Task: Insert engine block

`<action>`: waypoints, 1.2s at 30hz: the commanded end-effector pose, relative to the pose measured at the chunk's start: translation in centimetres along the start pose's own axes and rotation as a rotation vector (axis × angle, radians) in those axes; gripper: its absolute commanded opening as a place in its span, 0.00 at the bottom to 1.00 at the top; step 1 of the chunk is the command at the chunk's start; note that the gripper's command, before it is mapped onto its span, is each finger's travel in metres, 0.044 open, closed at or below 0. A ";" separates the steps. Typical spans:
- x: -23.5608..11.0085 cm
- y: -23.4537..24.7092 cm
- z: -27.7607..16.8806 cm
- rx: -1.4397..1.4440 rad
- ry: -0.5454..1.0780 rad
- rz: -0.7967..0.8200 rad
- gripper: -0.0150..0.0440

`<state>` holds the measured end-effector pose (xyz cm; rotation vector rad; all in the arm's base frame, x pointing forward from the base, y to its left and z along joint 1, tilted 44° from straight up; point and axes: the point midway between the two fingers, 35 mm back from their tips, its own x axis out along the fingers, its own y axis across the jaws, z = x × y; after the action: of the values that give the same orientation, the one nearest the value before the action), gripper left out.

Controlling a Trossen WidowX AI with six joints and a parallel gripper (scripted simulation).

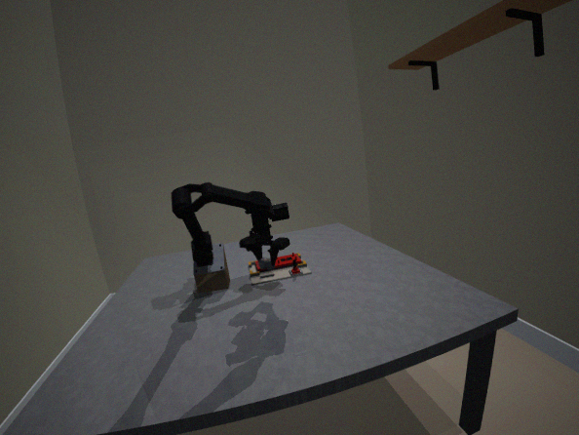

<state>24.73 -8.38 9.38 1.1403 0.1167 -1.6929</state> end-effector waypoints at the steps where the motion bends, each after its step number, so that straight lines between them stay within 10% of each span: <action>1: 0.8 0.0 0.1 0.003 -0.008 0.001 0.25; 36: 7.7 0.0 0.3 0.003 -0.011 0.004 0.25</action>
<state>24.75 -13.52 4.48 1.1448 0.0974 -1.6878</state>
